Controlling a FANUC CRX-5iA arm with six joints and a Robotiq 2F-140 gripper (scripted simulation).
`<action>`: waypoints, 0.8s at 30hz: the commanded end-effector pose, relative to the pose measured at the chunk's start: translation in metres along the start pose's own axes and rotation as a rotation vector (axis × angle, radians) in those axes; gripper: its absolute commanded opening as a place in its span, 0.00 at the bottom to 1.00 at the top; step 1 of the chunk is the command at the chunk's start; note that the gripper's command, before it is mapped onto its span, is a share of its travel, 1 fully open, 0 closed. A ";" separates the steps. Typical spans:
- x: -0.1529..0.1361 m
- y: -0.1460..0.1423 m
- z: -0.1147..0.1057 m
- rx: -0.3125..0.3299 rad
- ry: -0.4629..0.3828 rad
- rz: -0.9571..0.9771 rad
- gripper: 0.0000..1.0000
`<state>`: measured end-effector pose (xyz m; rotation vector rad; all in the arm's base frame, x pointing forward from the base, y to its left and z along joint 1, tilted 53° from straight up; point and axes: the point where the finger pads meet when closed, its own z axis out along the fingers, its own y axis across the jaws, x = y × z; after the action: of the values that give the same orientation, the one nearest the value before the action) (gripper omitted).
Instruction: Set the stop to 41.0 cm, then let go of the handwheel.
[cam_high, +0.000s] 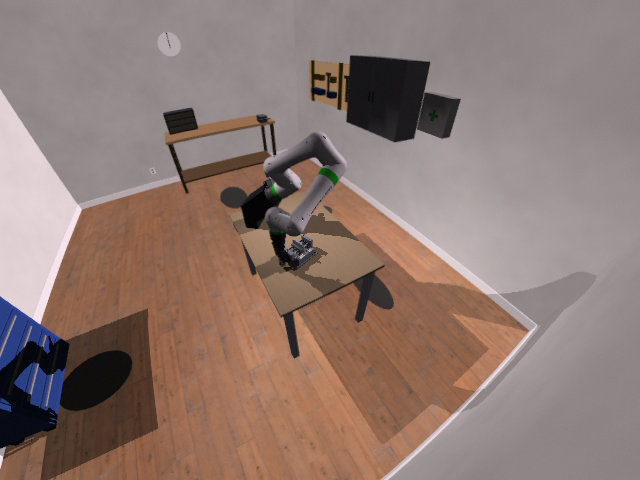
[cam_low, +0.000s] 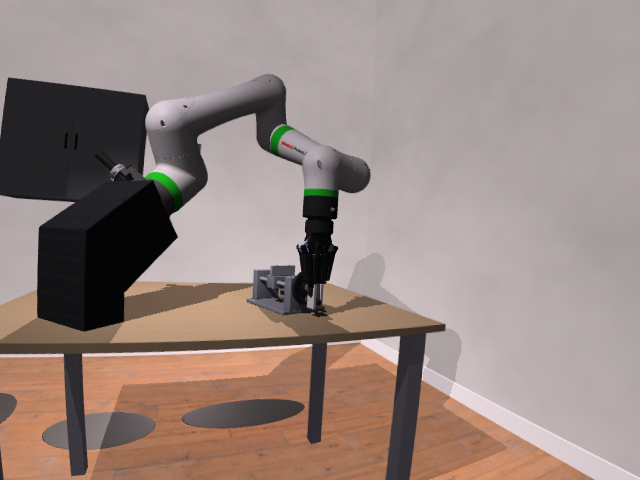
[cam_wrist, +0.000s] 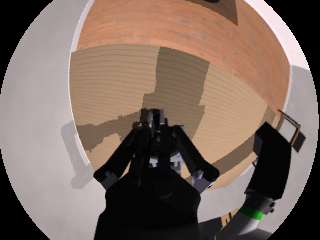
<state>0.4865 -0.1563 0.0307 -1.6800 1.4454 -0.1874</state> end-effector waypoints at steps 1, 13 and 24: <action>0.000 0.006 0.000 0.000 0.000 0.000 0.04; 0.000 0.025 -0.007 0.000 0.000 0.000 0.04; 0.000 0.033 -0.015 0.000 0.000 0.000 0.04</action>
<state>0.4567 -0.1603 0.0167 -1.6802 1.4453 -0.1871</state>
